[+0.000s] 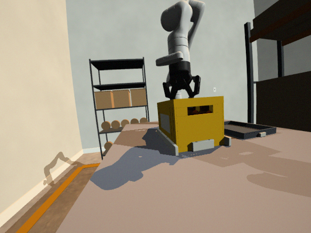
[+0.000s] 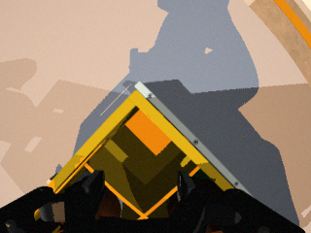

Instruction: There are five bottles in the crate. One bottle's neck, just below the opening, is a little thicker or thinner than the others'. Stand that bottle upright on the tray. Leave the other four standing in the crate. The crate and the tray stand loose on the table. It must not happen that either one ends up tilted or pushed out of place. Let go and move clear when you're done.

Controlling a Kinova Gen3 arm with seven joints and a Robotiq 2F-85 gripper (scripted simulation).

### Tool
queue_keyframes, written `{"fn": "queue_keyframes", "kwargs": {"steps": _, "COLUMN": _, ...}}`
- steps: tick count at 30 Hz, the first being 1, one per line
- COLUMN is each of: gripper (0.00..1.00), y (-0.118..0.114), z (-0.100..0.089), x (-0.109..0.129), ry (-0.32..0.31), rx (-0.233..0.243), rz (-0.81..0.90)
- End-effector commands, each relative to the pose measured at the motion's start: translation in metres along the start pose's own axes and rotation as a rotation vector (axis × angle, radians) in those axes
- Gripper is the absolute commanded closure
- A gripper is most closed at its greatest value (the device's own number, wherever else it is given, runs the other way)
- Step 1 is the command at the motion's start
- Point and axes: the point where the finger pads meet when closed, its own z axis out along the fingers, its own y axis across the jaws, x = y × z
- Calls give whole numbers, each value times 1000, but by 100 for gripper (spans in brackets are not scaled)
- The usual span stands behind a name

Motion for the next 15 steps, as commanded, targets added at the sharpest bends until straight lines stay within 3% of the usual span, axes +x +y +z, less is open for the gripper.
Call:
{"fn": "queue_keyframes", "kwargs": {"steps": 1, "gripper": 36, "y": 0, "z": -1, "x": 0, "ry": 2, "rx": 1, "rz": 0}}
{"fn": "queue_keyframes", "kwargs": {"steps": 8, "gripper": 36, "y": 0, "z": -5, "x": 0, "ry": 2, "rx": 1, "rz": 0}}
{"fn": "queue_keyframes", "kwargs": {"steps": 15, "gripper": 36, "y": 0, "z": -20, "x": 0, "ry": 2, "rx": 1, "rz": 0}}
